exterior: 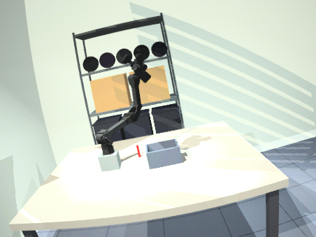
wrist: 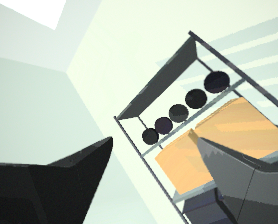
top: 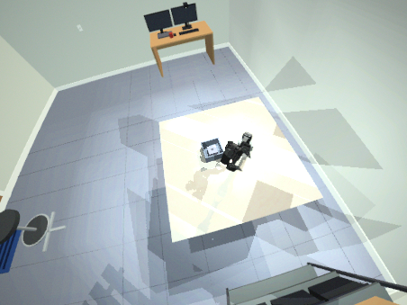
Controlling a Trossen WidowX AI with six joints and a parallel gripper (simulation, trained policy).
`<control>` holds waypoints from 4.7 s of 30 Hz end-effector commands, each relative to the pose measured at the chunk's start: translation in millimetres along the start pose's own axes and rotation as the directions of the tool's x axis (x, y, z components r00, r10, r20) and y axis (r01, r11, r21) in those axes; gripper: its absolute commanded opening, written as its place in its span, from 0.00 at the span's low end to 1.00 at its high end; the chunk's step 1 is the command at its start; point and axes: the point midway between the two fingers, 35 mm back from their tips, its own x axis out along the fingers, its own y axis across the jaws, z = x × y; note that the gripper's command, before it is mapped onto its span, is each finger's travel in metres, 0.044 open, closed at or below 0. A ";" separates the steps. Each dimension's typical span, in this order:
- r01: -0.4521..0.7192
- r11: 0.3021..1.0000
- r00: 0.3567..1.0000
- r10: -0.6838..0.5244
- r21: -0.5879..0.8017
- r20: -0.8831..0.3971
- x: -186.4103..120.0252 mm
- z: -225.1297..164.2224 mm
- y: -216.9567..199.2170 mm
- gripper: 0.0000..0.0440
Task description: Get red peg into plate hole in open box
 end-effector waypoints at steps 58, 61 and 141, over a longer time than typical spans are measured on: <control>-0.909 -0.410 -0.385 0.894 -0.075 -0.229 -411.5 -131.2 460.2 1.00; -0.863 -0.502 -0.475 0.846 -0.060 -0.243 -444.5 -134.7 452.3 1.00; 0.305 -0.940 -0.630 -0.320 0.154 -0.707 -464.2 -244.0 -65.3 1.00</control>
